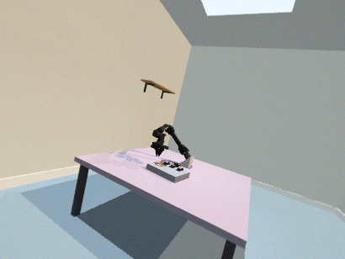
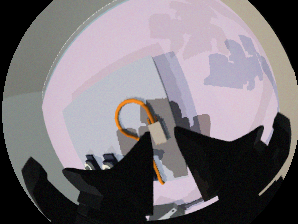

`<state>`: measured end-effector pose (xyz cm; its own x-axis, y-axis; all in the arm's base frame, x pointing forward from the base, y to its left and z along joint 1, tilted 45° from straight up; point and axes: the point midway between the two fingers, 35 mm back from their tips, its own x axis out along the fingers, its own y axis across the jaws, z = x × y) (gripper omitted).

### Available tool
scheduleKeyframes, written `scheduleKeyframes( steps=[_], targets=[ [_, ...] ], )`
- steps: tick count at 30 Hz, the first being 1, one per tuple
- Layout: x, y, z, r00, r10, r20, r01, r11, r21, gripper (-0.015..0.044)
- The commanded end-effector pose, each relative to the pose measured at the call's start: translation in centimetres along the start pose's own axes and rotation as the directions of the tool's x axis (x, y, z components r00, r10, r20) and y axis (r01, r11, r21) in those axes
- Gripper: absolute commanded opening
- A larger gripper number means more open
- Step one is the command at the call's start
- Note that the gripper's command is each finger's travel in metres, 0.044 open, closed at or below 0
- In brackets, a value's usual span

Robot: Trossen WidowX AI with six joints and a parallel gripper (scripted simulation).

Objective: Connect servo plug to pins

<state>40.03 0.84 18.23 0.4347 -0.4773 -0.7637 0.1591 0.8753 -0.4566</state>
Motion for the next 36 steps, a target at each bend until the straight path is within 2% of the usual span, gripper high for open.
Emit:
scheduleKeyframes(
  steps=[1, 10, 15, 20, 36],
  targets=[
    [0.8, 0.7, -0.4, 0.995, -0.065, -0.072, 0.06, 0.996, -0.071, 0.0115],
    [1.9, 2.0, -0.9, 0.953, -0.24, -0.188, 0.183, 0.944, -0.274, 0.0115],
    [2.2, 2.0, -1.0, 0.951, -0.243, -0.189, 0.186, 0.942, -0.279, 0.0115],
    [4.2, 1.4, -1.4, 0.951, -0.244, -0.188, 0.187, 0.942, -0.279, 0.0115],
    [5.7, 1.0, -1.7, 0.951, -0.245, -0.188, 0.188, 0.942, -0.279, 0.0115]
  ],
)
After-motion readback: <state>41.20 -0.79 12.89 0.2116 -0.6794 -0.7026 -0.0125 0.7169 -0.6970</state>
